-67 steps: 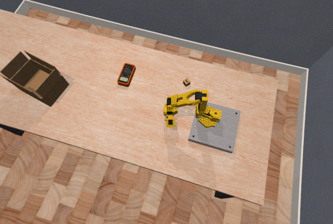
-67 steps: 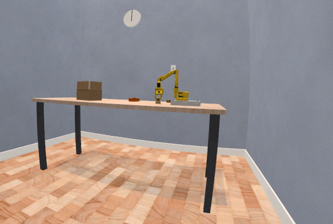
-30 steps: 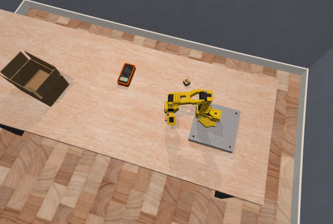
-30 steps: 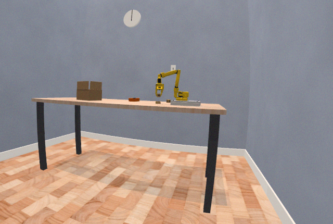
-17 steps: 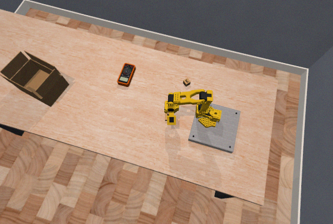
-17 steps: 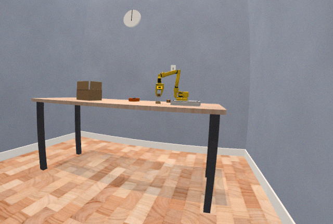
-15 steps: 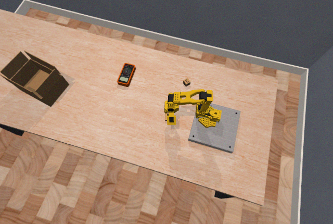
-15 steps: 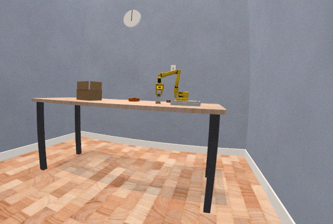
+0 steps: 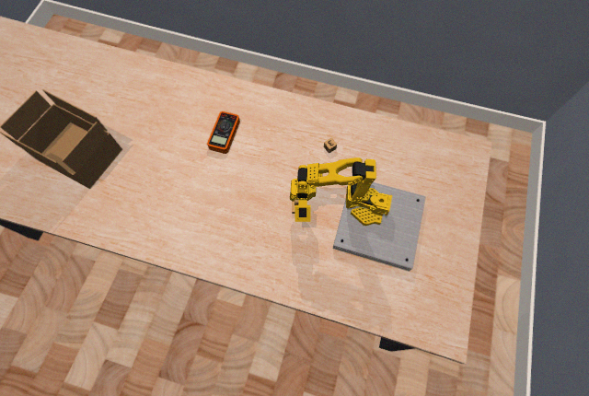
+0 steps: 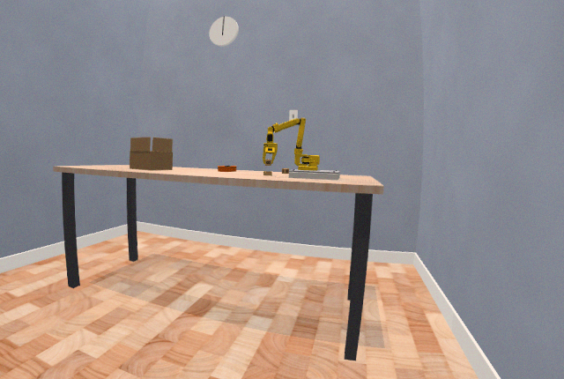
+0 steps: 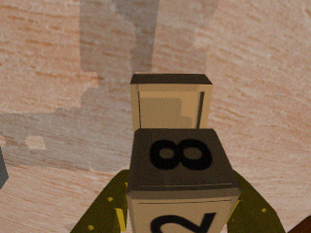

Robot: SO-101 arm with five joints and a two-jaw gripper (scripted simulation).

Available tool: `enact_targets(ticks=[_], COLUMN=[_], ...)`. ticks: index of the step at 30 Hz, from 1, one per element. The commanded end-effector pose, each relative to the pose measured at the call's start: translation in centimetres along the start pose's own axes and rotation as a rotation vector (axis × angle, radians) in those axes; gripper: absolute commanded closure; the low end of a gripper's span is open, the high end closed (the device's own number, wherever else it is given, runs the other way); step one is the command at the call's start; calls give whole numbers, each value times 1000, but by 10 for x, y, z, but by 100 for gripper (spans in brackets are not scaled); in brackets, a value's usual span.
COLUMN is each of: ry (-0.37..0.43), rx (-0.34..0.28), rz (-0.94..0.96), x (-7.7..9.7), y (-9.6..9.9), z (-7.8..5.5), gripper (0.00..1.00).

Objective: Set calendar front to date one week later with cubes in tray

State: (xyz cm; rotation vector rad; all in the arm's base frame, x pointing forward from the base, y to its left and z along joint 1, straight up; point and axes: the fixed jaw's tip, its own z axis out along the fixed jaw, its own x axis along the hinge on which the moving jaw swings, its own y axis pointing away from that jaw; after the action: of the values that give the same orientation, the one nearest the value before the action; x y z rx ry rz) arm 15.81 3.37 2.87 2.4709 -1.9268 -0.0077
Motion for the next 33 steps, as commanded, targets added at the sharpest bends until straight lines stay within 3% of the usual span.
enact_targets(ticks=[1,27,33], ry=[-2,-2,-3], rx=[-14,-16,-15], rz=[3,5,80], x=[-1,-1,12], y=[2,2,-2], z=[5,6,5], gripper=[100,100,100])
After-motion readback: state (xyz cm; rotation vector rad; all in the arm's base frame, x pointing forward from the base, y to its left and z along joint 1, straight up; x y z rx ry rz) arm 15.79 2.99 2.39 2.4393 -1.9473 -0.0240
